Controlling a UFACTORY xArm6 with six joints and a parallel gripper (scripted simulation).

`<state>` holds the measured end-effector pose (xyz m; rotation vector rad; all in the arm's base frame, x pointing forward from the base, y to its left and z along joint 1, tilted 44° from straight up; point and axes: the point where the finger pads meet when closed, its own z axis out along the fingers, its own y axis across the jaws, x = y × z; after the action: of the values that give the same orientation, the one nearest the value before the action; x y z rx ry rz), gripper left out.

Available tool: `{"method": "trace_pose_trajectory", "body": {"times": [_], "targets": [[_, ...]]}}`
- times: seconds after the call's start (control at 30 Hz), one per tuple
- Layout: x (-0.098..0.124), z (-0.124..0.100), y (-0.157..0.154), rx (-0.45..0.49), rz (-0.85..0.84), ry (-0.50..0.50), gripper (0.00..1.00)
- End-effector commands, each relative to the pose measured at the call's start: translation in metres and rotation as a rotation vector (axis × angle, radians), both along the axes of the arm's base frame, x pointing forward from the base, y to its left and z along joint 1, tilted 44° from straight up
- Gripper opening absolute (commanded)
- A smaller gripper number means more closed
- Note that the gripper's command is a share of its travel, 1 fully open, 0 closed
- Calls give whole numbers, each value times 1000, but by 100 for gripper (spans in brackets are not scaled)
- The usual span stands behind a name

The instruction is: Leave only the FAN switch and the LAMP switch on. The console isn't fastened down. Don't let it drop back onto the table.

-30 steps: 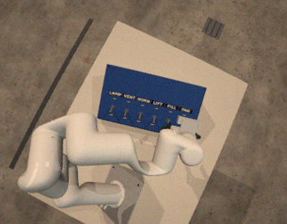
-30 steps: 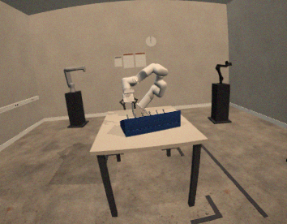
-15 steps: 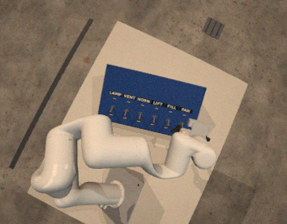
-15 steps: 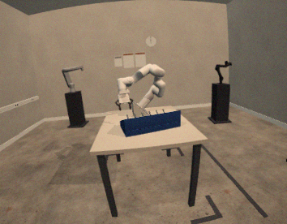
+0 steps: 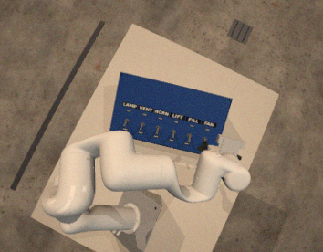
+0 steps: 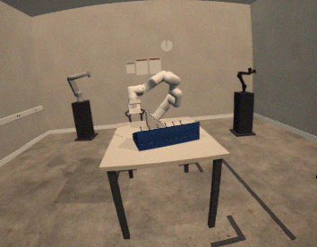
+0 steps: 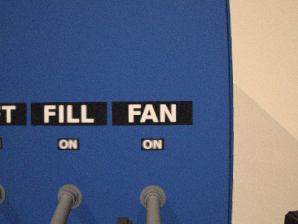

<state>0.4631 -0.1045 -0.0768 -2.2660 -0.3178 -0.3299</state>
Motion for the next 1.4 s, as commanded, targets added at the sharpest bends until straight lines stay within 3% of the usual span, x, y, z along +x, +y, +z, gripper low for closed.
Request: {"method": "trace_pose_trajectory", "body": {"times": [0.0, 1.33, 1.37], "targets": [[2, 1, -2, -2, -1, -3, 100], [2, 1, -2, -2, -1, -3, 100], [2, 1, -2, -2, -1, -3, 0]]}}
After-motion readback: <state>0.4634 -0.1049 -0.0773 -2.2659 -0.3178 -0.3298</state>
